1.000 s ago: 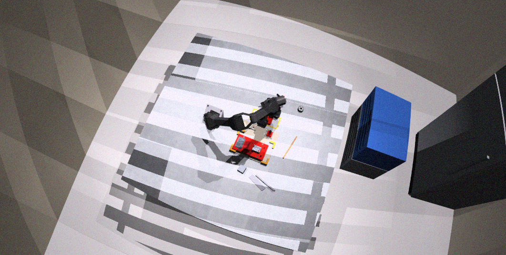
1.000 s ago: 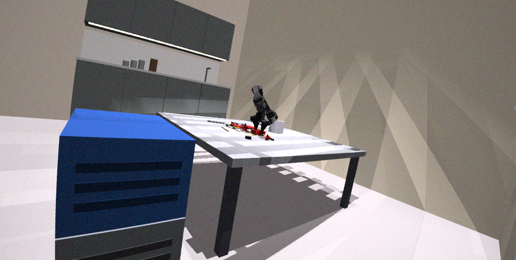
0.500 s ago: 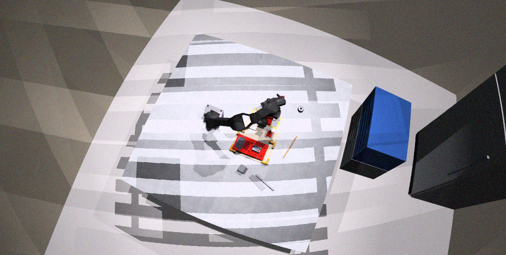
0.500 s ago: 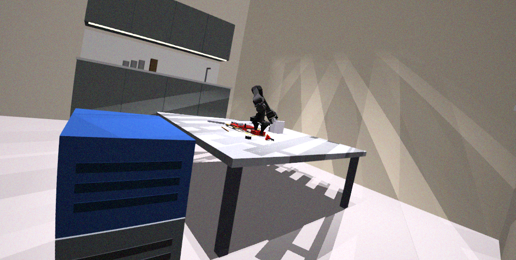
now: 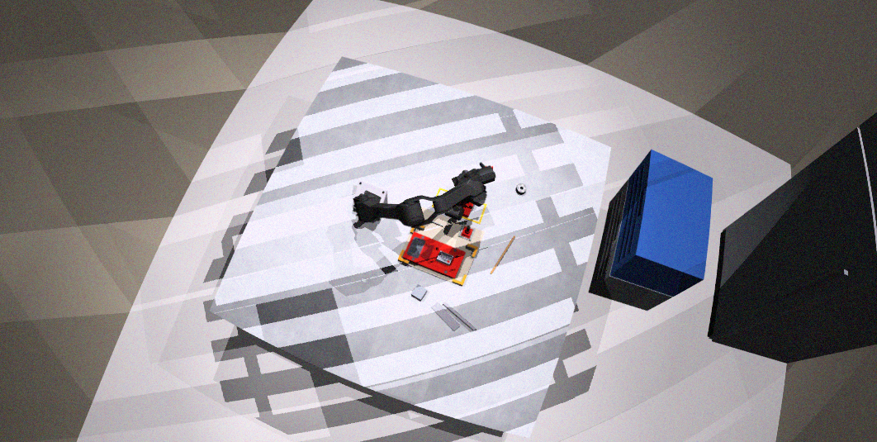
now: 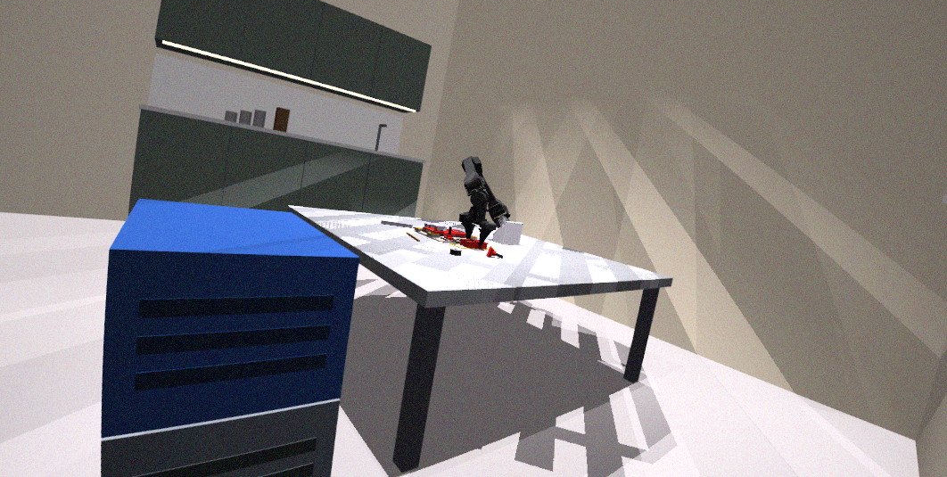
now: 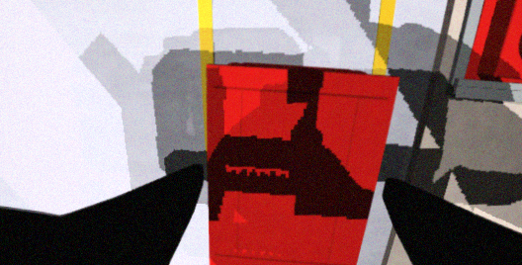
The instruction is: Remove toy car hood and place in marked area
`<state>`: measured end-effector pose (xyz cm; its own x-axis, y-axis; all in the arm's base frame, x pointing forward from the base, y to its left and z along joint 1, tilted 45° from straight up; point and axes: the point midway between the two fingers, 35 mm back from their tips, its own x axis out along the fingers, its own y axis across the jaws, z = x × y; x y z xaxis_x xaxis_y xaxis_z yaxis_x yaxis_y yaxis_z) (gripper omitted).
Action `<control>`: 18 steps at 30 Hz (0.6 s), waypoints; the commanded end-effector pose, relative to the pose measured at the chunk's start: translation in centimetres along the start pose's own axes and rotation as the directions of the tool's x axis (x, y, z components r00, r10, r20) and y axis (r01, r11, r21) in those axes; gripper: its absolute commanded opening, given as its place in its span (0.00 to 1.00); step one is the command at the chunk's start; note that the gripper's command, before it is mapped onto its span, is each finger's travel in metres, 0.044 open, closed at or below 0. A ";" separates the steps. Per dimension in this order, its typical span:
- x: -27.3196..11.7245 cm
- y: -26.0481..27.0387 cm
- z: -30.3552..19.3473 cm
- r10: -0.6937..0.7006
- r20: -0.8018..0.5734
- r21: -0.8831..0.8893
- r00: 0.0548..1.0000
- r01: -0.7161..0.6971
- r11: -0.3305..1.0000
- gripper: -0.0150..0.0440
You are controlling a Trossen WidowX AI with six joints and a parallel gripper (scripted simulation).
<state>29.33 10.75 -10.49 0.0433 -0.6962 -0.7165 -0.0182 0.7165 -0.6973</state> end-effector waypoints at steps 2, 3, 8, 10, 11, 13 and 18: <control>-3.5 0.3 0.2 0.008 0.010 0.004 1.000 -0.008 1.000 1.00; -4.5 0.3 0.2 0.007 0.011 0.004 1.000 -0.007 1.000 1.00; -7.0 0.2 -0.1 0.005 0.013 0.004 1.000 -0.005 1.000 1.00; -7.0 0.2 -0.1 0.005 0.013 0.004 1.000 -0.005 1.000 1.00; -7.0 0.2 -0.1 0.005 0.013 0.004 1.000 -0.005 1.000 1.00; -7.0 0.2 -0.1 0.005 0.013 0.004 1.000 -0.005 1.000 1.00; -7.0 0.2 -0.1 0.005 0.013 0.004 1.000 -0.005 1.000 1.00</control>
<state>29.02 15.60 -5.71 0.0577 -0.6937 -0.7179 -0.0178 0.7183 -0.6955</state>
